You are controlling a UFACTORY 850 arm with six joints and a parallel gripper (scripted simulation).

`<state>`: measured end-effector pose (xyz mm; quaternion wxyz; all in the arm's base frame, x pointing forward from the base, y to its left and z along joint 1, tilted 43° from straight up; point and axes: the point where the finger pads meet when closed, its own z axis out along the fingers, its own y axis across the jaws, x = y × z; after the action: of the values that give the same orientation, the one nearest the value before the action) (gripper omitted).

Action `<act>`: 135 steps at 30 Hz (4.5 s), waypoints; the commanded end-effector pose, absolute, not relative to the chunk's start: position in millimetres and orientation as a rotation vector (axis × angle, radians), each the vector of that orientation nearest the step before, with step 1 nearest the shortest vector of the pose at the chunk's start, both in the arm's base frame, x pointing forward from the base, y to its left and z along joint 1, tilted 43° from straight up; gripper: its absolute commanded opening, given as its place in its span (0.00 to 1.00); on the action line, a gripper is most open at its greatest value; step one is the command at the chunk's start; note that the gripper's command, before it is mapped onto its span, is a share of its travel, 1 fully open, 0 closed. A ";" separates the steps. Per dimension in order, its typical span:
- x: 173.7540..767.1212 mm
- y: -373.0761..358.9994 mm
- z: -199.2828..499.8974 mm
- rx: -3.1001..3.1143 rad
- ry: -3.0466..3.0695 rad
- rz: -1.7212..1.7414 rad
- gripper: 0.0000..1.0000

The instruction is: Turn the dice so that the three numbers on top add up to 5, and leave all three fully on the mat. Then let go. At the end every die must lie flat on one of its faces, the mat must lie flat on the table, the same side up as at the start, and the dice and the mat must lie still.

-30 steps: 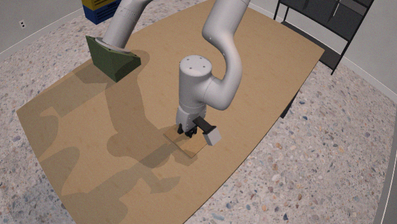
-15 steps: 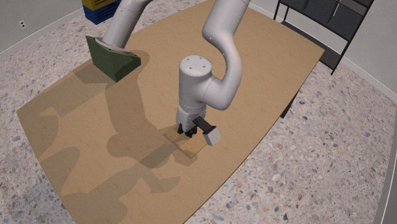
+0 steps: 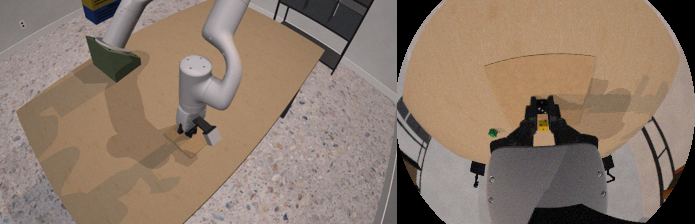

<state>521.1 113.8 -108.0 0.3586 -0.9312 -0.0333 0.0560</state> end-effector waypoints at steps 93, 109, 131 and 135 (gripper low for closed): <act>525.5 65.5 -32.7 -2.400 0.287 0.284 1.00; 512.5 82.7 -20.4 -2.306 0.842 0.491 1.00; 493.2 104.0 -4.9 -2.014 1.552 0.744 1.00; 489.2 107.9 -2.0 -1.936 1.683 0.788 1.00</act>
<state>491.8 104.9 -5.1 0.2474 -0.7338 0.5718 0.2711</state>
